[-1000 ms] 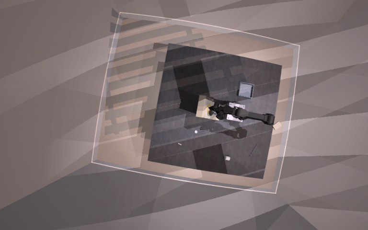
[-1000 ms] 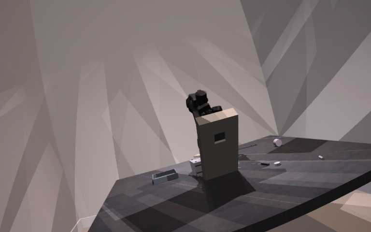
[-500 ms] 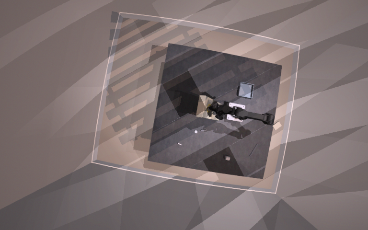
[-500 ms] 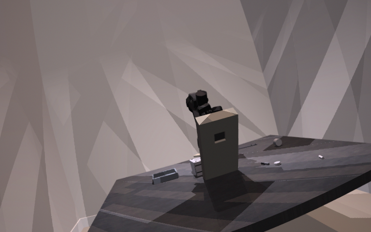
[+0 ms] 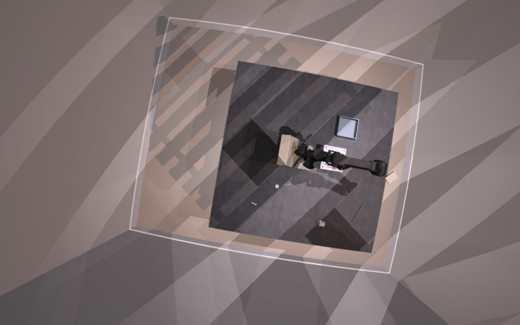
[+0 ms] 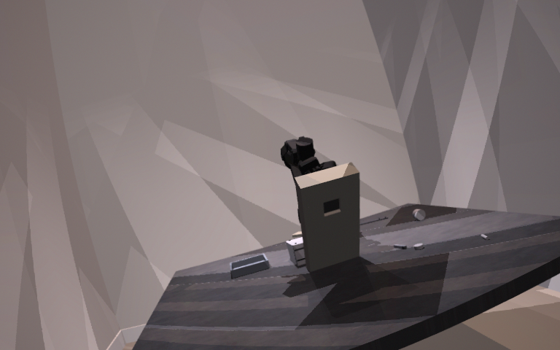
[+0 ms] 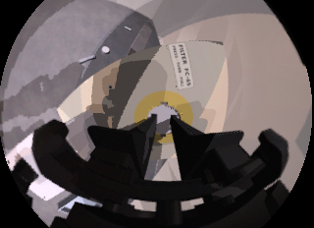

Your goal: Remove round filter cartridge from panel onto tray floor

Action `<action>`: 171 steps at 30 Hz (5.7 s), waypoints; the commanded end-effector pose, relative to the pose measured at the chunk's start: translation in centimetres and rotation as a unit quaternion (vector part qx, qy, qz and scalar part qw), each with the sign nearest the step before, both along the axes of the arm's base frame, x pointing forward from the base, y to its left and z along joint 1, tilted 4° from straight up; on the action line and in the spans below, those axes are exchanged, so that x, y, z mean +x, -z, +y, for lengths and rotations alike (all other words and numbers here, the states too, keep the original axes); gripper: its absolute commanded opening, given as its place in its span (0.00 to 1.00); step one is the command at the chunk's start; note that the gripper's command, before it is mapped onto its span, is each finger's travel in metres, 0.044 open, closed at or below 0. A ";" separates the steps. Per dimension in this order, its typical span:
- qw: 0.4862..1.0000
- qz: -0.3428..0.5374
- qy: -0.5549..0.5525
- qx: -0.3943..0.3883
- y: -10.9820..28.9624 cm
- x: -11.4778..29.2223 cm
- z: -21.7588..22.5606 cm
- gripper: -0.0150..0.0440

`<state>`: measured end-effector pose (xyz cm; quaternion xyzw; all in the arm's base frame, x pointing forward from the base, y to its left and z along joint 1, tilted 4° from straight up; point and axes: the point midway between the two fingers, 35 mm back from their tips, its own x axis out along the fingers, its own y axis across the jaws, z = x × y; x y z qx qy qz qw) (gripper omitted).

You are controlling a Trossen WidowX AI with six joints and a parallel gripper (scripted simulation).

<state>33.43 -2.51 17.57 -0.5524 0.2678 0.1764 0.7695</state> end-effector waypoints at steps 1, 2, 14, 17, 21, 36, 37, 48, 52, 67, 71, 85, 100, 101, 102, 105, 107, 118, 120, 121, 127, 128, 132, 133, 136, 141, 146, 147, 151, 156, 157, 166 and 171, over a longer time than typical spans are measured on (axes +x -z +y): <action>1.000 0.000 0.003 0.000 0.2 0.3 -0.1 0.42; 1.000 0.000 0.003 0.000 0.2 0.3 -0.1 0.42; 1.000 0.000 0.003 0.000 0.4 0.5 -0.1 0.42; 1.000 0.000 0.003 0.000 0.4 0.5 -0.1 0.42; 1.000 0.000 0.003 0.000 0.4 0.6 -0.1 0.42; 1.000 0.000 0.006 0.007 0.2 0.2 0.0 0.25; 1.000 0.000 0.013 0.015 0.3 0.3 0.0 0.25; 0.979 -0.006 0.124 0.159 0.5 0.7 -0.1 0.25; 0.963 -0.008 0.165 0.213 0.5 0.7 -0.1 0.25; 0.861 -0.014 0.311 0.403 0.5 0.7 -0.1 0.25; 0.823 -0.016 0.346 0.450 0.5 0.7 -0.1 0.25; 0.664 -0.020 0.455 0.593 0.4 0.6 -0.1 0.25; 0.695 -0.018 0.438 0.569 -2.6 -3.0 0.0 0.25; 0.696 -0.018 0.438 0.568 -2.9 -3.4 0.0 0.25; 0.697 -0.018 0.437 0.567 -3.2 -3.8 0.0 0.25; 0.701 -0.018 0.436 0.565 -3.9 -5.0 0.1 0.25; 0.702 -0.017 0.435 0.564 -4.2 -5.5 0.1 0.25; 0.702 -0.017 0.435 0.563 -2.0 -7.0 0.3 0.25; 0.702 -0.017 0.435 0.563 -1.4 -7.4 0.3 0.25; 0.702 -0.017 0.435 0.563 -1.1 -7.6 0.3 0.25; 0.702 -0.017 0.436 0.563 0.8 -8.6 0.5 0.25; 0.702 -0.016 0.436 0.563 1.1 -8.8 0.5 0.25; 0.702 -0.016 0.436 0.563 2.3 -9.4 0.6 0.25; 0.702 -0.016 0.436 0.563 2.5 -9.5 0.6 0.25; 0.700 -0.014 0.441 0.561 2.1 -9.3 0.5 0.39; 0.700 -0.014 0.441 0.561 2.1 -9.3 0.5 0.42; 0.702 -0.016 0.437 0.562 2.4 -9.5 0.5 0.42; 0.702 -0.016 0.436 0.563 2.5 -9.5 0.6 0.42; 0.702 -0.017 0.435 0.563 0.1 -8.2 0.4 0.42; 0.702 -0.017 0.435 0.563 -4.0 -5.6 0.1 0.42; 0.702 -0.017 0.435 0.563 -4.2 -5.5 0.1 0.42; 0.702 -0.024 0.432 0.566 -9.9 -5.2 -0.1 0.73; 0.704 -0.024 0.432 0.563 -11.9 -5.4 -0.2 0.87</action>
